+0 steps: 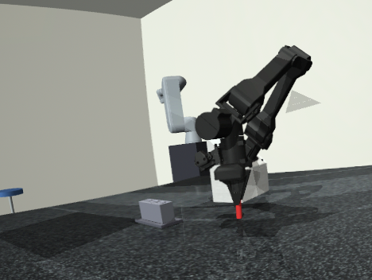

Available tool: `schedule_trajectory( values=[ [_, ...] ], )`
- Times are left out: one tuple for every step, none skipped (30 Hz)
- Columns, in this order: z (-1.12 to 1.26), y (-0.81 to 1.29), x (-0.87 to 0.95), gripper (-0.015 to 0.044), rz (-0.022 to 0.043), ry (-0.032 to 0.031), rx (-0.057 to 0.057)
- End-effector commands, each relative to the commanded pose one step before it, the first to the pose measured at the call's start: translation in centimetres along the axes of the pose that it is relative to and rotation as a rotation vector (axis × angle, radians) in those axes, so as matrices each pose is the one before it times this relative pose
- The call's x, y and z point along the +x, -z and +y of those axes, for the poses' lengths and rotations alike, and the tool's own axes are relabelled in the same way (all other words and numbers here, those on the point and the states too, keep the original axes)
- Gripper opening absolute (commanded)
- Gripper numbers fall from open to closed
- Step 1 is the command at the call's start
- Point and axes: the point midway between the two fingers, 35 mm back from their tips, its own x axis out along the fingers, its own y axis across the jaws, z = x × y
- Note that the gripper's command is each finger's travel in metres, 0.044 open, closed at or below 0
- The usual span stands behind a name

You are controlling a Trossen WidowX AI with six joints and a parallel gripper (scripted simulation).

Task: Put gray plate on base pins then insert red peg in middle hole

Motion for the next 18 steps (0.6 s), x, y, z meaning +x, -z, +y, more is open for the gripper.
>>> schedule_trajectory(
  values=[
    [-0.006,-0.043,0.047,0.0125,-0.00301,0.00048,0.0038],
    [0.000,0.000,0.000,0.0099,0.00000,0.00000,0.0000],
    [0.000,0.000,0.000,0.0072,0.00000,0.00000,0.0000],
    [0.000,0.000,0.000,0.0046,0.00000,0.00000,0.0000],
    [0.000,0.000,0.000,0.0020,0.00000,0.00000,0.0000],
    [0.000,0.000,0.000,0.0013,0.00000,0.00000,0.0000],
    [0.000,0.000,0.000,0.0007,0.00000,0.00000,0.0000],
    [0.000,0.000,0.000,0.0000,0.00000,0.00000,0.0000],
    [0.000,0.000,0.000,0.0000,0.00000,0.00000,0.0000],
    [0.000,0.000,0.000,0.0000,0.00000,0.00000,0.0000],
    [0.000,0.000,0.000,0.0000,0.00000,0.00000,0.0000],
    [0.000,0.000,0.000,0.0000,0.00000,0.00000,0.0000],
    [0.000,0.000,0.000,0.0000,0.00000,0.00000,0.0000],
    [0.000,0.000,0.000,0.0000,0.00000,0.00000,0.0000],
    [0.000,0.000,0.000,0.0000,0.00000,0.00000,0.0000],
    [0.008,-0.011,-0.047,0.0000,-0.00022,0.00008,0.0000],
    [0.016,-0.021,-0.095,0.0000,-0.00044,0.00016,0.0000],
    [0.022,-0.030,-0.139,0.0000,-0.00062,0.00023,0.0000]
  ],
)
